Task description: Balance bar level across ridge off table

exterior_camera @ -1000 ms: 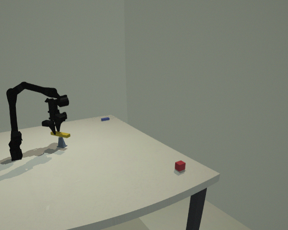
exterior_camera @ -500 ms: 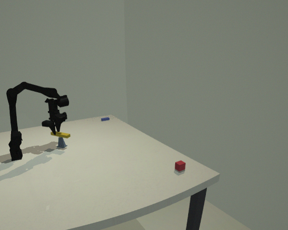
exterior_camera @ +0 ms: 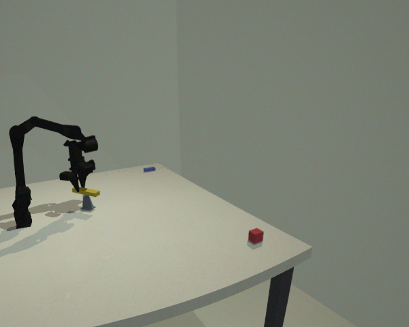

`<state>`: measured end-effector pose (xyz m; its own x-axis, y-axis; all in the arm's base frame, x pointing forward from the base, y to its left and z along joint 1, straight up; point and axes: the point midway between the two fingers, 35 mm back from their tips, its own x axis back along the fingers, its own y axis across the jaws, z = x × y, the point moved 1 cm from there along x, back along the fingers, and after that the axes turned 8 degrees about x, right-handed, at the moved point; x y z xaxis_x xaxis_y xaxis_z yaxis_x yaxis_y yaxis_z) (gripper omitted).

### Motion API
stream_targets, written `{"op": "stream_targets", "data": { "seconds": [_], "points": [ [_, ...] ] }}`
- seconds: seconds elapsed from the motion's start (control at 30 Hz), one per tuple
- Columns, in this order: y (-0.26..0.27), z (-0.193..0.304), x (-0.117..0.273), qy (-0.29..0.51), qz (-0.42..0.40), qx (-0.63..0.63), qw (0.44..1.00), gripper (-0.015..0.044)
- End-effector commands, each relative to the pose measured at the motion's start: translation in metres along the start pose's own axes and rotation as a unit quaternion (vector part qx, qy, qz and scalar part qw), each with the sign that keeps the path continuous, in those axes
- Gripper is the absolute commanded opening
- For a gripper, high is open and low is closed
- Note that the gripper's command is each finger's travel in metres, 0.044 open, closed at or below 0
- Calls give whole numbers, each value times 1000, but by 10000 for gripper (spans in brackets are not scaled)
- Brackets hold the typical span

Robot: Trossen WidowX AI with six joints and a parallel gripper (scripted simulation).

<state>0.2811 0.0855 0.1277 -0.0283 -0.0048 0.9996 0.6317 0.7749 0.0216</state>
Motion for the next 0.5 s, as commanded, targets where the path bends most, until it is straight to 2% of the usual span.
{"op": "stream_targets", "data": {
  "seconds": [0.0, 0.47],
  "points": [
    [0, 1, -2, 2, 0, -3, 1000, 0],
    [0, 1, -3, 2, 0, -3, 1000, 0]
  ]
}}
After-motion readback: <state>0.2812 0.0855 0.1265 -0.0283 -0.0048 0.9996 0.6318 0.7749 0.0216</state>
